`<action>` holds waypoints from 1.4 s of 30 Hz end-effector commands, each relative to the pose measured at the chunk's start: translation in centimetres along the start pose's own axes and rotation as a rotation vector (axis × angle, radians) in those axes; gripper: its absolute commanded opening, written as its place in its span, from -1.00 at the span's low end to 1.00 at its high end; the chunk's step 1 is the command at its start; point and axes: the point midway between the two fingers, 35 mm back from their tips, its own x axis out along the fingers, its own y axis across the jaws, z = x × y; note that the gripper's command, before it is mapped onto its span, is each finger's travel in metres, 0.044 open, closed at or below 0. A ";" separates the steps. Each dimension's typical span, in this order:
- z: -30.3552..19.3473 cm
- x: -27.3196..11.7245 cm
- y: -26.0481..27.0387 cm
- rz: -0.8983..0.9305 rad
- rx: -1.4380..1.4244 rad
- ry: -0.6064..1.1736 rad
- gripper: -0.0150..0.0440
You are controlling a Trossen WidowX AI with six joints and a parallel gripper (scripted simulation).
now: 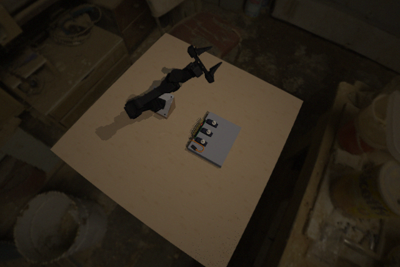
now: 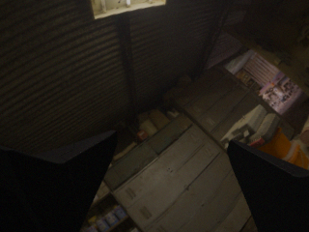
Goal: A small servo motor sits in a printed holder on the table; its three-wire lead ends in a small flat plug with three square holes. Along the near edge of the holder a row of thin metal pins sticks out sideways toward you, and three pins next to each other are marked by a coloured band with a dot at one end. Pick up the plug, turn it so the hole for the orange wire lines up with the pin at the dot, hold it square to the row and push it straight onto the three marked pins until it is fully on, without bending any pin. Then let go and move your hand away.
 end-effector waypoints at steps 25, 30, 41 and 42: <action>6.0 -6.5 -8.9 -0.196 -0.103 -0.124 -0.10; 7.1 -8.4 -10.8 -0.246 -0.131 -0.151 -0.10; 9.0 -12.8 -14.4 -0.356 -0.190 -0.205 -0.10; 9.1 -13.2 -14.7 -0.367 -0.196 -0.210 -0.10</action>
